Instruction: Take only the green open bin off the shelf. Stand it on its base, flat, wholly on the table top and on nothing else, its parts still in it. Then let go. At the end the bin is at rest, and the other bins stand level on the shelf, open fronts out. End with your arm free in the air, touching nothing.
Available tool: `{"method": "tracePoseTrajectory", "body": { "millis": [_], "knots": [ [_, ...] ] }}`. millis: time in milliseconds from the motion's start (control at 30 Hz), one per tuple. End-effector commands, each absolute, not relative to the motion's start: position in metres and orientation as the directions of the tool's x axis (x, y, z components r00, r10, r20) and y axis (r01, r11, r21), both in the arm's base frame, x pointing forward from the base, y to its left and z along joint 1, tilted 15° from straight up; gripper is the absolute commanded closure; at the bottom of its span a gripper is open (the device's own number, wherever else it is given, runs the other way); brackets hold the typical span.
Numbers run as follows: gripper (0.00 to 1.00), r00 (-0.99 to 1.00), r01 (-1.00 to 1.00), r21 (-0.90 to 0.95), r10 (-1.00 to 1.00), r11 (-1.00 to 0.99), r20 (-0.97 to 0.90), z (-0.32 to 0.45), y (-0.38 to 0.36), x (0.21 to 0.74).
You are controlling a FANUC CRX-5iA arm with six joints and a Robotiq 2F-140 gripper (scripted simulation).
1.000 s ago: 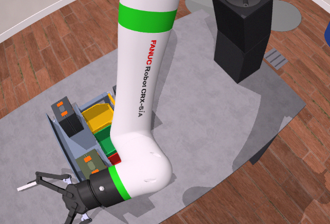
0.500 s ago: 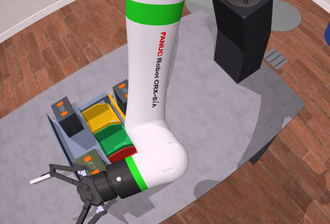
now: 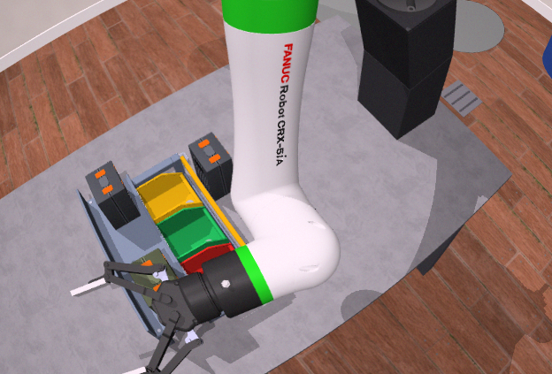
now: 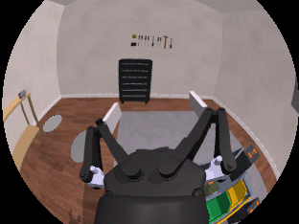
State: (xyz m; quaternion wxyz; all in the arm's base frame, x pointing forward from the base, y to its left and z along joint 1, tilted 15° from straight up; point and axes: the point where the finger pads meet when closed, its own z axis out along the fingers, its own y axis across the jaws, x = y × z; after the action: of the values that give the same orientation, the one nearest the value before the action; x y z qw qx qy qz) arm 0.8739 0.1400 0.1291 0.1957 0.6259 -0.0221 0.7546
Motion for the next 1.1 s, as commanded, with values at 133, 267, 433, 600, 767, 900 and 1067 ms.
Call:
{"method": "tracePoseTrajectory", "body": {
  "millis": [133,267,433,600,767,900,1067],
  "knots": [
    [0.0,-0.14,-0.323,0.21,0.267,-0.923,0.954,0.128,0.141,0.864],
    [0.0,-0.14,-0.323,0.21,0.267,-0.923,0.954,0.128,0.141,0.864],
    [0.0,-0.14,-0.323,0.21,0.267,-0.923,0.954,0.115,0.147,0.816],
    [0.0,-0.14,-0.323,0.21,0.267,-0.923,0.954,0.115,0.147,0.816],
    [0.0,-0.14,-0.323,0.21,0.267,-0.923,0.954,0.115,0.147,0.816],
    [0.0,-0.14,-0.323,0.21,0.267,-0.923,0.954,0.11,0.149,0.797],
    [0.0,-0.14,-0.323,0.21,0.267,-0.923,0.954,0.102,0.153,0.768]
  ]
}}
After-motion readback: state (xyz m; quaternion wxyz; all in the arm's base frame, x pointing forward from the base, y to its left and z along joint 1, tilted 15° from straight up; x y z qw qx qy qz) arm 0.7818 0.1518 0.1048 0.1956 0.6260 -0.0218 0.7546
